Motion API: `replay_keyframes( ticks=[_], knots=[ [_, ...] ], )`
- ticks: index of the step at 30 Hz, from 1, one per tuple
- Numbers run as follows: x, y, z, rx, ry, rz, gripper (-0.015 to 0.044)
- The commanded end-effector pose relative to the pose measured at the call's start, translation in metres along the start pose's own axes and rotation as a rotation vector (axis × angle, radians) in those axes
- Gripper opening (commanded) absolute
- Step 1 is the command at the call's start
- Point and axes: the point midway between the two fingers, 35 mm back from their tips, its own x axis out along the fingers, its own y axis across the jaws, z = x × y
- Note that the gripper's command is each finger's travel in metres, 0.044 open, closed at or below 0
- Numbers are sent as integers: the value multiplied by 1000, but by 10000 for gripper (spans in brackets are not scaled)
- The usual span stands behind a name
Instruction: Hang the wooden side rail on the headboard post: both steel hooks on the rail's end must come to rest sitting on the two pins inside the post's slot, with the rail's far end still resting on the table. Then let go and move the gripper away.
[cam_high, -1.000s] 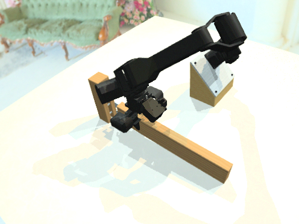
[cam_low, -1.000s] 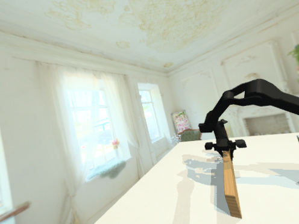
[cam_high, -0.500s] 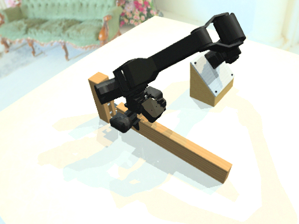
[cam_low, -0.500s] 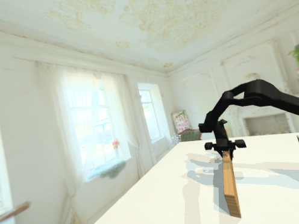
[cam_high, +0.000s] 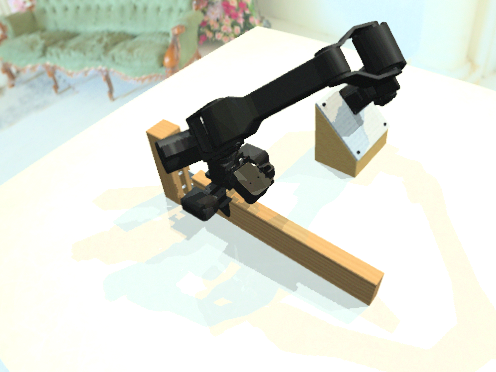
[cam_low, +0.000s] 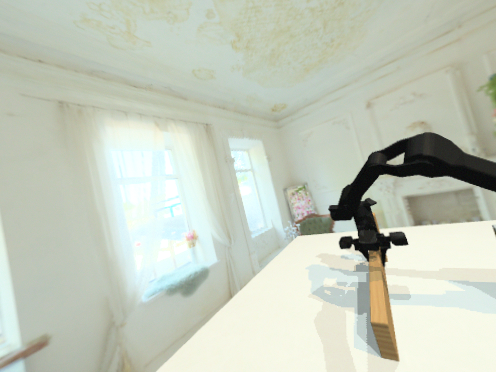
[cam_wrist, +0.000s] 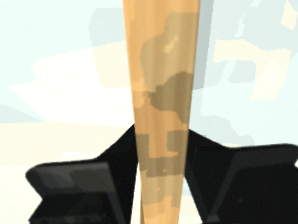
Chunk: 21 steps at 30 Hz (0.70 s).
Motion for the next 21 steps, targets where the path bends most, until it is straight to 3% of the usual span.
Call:
replay_keyframes(
  ticks=[1, 21],
  knots=[
    [-7, -4, -2, -2, 4, -21, 0],
    [-8, -5, -4, -2, 4, -21, 0]
  ],
)
